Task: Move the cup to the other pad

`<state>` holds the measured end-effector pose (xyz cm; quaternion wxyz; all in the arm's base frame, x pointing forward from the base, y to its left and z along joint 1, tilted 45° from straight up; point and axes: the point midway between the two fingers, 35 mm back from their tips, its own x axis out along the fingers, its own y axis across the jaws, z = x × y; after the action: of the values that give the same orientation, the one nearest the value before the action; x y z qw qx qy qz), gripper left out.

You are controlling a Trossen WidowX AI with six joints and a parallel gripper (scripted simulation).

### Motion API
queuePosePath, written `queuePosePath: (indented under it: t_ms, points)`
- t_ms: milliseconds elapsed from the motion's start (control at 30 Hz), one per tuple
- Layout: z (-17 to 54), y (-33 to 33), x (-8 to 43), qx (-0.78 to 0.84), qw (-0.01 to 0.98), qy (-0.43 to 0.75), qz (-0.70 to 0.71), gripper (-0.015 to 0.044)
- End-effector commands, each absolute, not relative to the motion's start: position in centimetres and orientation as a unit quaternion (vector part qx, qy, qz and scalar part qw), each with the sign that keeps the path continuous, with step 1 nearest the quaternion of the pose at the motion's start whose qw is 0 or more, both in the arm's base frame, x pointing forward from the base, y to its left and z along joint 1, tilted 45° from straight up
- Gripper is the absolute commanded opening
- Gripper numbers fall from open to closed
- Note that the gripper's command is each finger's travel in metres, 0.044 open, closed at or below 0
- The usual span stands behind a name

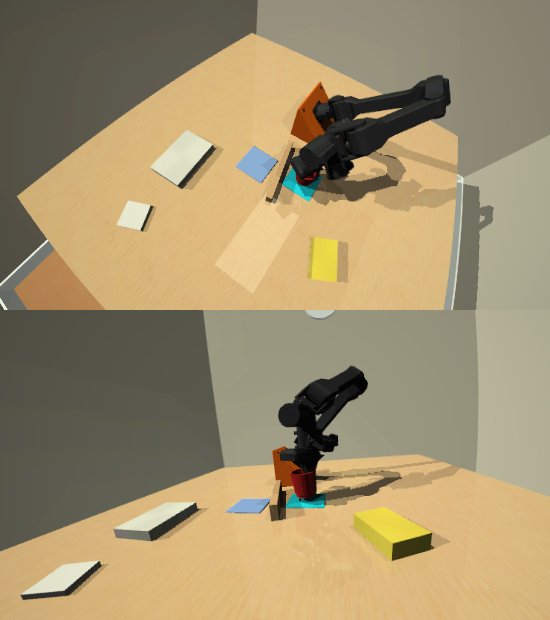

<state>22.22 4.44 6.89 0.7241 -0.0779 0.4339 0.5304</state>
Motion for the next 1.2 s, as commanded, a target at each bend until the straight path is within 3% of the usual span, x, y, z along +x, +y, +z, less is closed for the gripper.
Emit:
queuePosePath:
  t_ms: [0,633,800,1167]
  points:
    - [6.57,4.89,22.23,-0.075,0.725,0.433,0.530,0.0000]
    - [6.31,5.14,22.20,-0.077,0.724,0.433,0.531,0.0000]
    - [6.31,5.14,22.20,-0.077,0.724,0.433,0.531,0.0128]
    - [6.50,4.91,22.21,-0.077,0.724,0.434,0.531,0.0128]
